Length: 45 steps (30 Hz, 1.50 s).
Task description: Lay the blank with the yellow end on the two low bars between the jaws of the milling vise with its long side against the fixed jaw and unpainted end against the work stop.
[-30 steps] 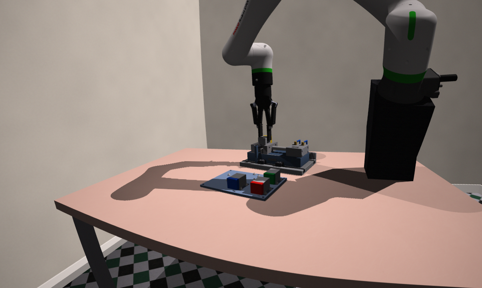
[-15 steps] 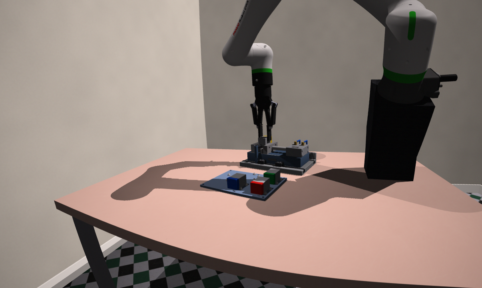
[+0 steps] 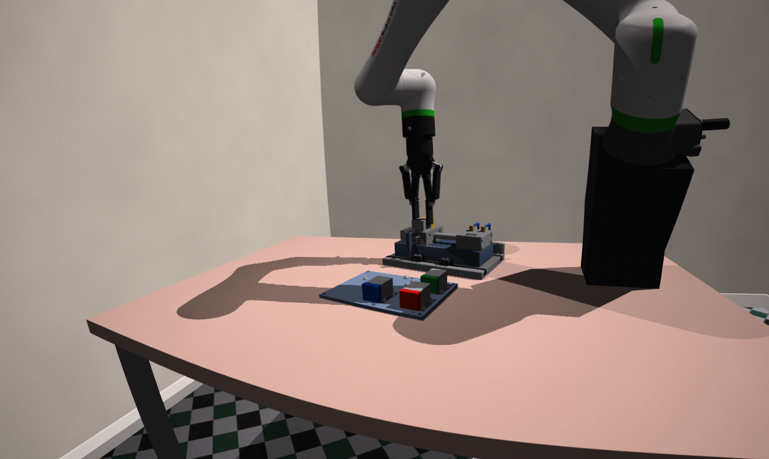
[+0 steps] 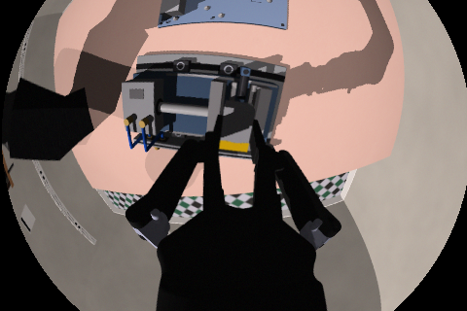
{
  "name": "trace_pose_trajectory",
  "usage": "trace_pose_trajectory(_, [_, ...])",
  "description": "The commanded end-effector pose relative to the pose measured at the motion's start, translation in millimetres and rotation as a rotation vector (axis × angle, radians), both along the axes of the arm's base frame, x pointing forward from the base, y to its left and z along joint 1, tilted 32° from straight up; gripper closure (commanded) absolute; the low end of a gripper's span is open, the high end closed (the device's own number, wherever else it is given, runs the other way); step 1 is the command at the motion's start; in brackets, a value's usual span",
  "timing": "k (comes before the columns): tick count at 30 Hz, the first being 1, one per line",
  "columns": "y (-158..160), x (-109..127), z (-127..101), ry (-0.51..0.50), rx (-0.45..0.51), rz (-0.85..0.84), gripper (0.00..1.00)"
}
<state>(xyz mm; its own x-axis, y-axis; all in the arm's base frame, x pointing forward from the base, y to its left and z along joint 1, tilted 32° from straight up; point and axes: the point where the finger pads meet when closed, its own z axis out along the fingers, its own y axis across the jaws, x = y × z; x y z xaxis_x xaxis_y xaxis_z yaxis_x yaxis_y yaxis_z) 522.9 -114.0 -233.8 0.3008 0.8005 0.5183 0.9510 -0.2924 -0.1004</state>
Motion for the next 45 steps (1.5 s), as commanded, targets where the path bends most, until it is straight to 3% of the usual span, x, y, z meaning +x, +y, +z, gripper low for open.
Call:
trace_pose_trajectory(1, [-0.9, 0.6, 0.5, -0.001, -0.001, 0.0, 0.9])
trace_pose_trajectory(45, [2.6, 2.5, -1.4, -0.001, -0.001, 0.0, 0.9])
